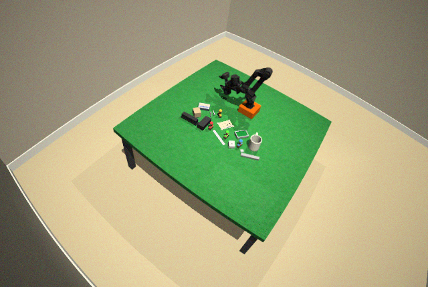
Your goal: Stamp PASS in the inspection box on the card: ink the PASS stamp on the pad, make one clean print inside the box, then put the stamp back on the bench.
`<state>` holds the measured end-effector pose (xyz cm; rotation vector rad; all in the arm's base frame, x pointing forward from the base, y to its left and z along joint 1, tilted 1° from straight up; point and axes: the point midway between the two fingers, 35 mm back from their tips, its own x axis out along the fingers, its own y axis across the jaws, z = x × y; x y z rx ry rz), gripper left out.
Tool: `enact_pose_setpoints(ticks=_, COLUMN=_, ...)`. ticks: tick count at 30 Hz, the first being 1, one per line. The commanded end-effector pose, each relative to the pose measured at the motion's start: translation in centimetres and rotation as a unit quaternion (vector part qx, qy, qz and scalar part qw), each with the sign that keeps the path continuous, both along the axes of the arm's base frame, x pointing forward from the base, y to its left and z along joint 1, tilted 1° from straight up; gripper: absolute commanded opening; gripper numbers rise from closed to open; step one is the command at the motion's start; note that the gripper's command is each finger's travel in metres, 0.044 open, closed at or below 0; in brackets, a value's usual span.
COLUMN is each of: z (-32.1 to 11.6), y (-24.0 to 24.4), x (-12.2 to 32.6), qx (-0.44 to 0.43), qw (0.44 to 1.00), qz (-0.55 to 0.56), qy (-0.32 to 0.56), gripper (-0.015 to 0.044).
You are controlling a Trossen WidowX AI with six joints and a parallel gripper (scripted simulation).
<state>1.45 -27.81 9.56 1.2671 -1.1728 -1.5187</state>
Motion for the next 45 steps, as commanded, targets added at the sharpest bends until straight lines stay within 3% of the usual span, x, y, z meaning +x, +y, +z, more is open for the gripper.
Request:
enact_pose_setpoints(ticks=1, z=0.0, y=-0.1, x=0.3, qx=0.004, qw=1.0, qz=0.006, qy=0.004, gripper=0.0374)
enact_pose_setpoints(ticks=7, z=-1.5, y=-1.7, x=9.6, qx=0.107, qw=0.963, qz=0.195, qy=0.155, gripper=0.0216)
enact_pose_setpoints(ticks=15, z=-3.1, y=2.7, x=22.7, qx=0.177, qw=0.784, qz=0.465, qy=0.371, gripper=0.0213)
enact_pose_setpoints(ticks=23, z=-3.6, y=11.9, x=30.8, qx=0.165, qw=0.524, qz=0.651, qy=0.523, gripper=0.0213)
enact_pose_setpoints(ticks=29, z=-3.3, y=20.7, x=33.7, qx=0.121, qw=0.285, qz=0.74, qy=0.597, gripper=0.0213)
enact_pose_setpoints(ticks=37, z=-1.7, y=32.2, x=33.6, qx=0.044, qw=-0.035, qz=0.775, qy=0.629, gripper=0.0213)
enact_pose_setpoints(ticks=45, z=-1.6, y=32.4, x=33.4, qx=0.04, qw=-0.051, qz=0.775, qy=0.629, gripper=0.0213)
